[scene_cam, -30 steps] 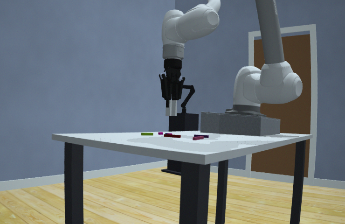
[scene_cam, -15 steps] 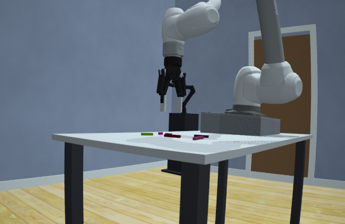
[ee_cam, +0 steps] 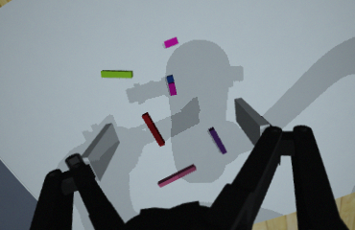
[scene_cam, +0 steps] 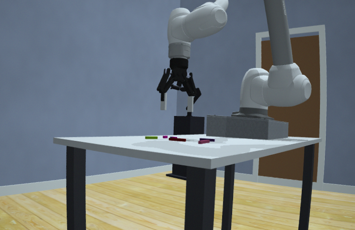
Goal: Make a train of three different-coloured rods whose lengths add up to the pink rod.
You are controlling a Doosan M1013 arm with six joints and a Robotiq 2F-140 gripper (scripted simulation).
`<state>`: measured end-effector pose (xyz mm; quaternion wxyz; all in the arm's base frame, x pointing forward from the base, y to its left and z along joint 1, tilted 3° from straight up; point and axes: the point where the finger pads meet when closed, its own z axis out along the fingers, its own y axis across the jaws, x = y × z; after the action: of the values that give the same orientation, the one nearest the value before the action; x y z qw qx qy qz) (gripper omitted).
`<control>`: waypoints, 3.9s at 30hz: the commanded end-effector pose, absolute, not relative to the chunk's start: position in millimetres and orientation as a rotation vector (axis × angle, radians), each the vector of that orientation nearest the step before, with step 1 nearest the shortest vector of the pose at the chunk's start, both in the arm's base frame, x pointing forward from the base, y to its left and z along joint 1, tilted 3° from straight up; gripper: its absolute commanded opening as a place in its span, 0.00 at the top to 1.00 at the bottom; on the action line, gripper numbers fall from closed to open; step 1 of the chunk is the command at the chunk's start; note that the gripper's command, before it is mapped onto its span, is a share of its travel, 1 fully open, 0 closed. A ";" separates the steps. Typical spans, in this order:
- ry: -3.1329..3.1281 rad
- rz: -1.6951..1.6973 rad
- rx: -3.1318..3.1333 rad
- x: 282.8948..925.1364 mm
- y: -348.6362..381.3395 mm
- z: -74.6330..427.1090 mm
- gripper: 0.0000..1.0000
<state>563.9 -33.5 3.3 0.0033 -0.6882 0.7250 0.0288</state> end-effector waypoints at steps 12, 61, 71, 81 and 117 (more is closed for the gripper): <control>1.884 0.087 -2.493 506.1 79.0 -10.6 0.00; 1.884 0.087 -2.493 506.0 79.2 -14.5 0.85; 1.884 0.087 -2.493 505.7 79.7 -24.7 0.85; 1.884 0.087 -2.493 505.3 80.3 -38.8 0.85; 1.884 0.087 -2.493 504.6 81.4 -62.5 0.85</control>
<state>504.6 81.3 -62.5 0.0079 -0.7975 0.6027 0.0279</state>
